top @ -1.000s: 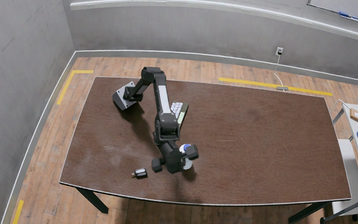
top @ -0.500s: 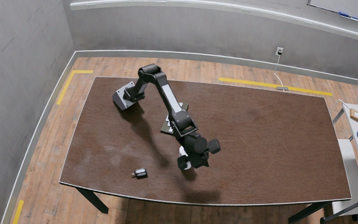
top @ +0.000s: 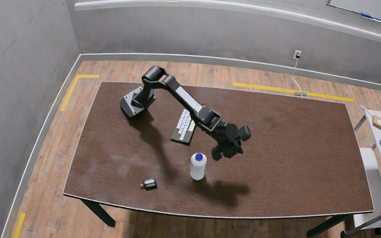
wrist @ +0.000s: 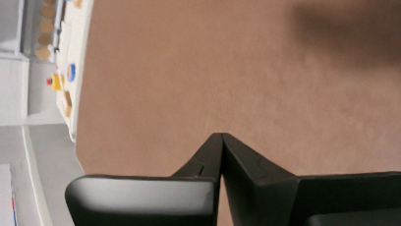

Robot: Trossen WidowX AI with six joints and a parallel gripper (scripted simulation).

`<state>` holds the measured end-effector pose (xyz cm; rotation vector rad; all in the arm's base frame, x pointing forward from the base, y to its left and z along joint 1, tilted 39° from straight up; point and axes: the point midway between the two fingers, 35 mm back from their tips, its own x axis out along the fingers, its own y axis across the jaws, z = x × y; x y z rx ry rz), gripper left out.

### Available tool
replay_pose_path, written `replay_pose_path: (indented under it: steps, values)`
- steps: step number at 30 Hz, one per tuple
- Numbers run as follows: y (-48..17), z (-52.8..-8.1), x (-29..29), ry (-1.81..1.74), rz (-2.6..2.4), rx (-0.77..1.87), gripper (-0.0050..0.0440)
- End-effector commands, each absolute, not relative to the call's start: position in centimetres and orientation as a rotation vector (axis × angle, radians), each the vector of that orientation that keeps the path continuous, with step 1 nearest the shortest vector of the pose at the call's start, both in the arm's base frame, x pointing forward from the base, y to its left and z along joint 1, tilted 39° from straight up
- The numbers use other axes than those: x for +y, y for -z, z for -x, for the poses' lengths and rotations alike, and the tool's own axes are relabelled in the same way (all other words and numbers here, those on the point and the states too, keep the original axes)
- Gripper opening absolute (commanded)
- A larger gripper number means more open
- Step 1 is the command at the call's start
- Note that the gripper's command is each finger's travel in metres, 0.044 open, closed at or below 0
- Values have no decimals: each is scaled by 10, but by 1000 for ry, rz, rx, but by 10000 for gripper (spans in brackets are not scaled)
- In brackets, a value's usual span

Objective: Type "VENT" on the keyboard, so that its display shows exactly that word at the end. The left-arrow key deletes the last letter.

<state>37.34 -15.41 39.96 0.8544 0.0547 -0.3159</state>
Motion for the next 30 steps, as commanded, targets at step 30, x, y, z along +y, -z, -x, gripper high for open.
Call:
replay_pose_path:
  steps: [30]
  values:
    - [-84, -251, 43, 425, 116, 984, -50]
